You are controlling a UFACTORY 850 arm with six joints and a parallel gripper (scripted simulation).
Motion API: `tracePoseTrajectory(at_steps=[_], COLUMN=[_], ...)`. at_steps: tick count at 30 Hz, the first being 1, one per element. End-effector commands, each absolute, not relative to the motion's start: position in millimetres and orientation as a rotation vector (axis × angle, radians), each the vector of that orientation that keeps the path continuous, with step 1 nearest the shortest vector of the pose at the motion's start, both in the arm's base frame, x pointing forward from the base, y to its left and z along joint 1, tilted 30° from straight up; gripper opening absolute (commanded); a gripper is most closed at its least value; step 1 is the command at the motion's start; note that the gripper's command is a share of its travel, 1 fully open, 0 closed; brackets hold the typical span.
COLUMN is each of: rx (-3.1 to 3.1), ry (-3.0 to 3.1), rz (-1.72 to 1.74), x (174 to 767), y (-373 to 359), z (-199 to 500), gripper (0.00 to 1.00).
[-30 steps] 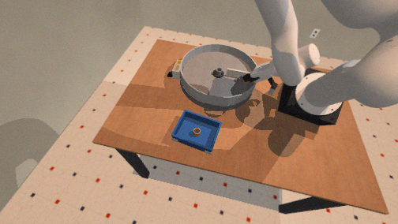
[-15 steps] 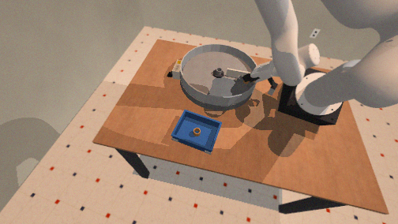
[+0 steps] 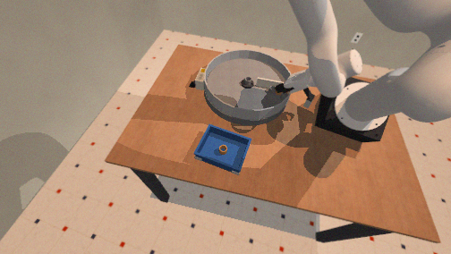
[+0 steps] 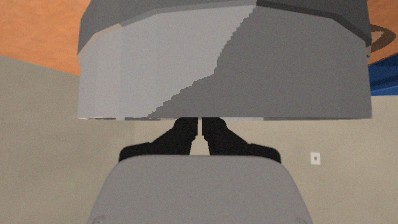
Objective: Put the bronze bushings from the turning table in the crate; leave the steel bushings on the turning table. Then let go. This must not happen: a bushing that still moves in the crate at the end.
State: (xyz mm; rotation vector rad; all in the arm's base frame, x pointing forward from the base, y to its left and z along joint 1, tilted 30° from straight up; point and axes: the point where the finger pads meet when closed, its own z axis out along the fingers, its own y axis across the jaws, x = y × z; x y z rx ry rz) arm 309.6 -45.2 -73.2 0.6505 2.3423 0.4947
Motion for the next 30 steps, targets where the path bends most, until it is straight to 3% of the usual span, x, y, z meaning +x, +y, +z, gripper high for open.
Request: tracePoseTrajectory(at_steps=[1,30], rx=[0.652,0.652], ry=[2.343,2.343], rz=[0.492,0.492], x=[309,305], y=[-46,-73], z=[-73,-26], gripper=[0.0,0.0])
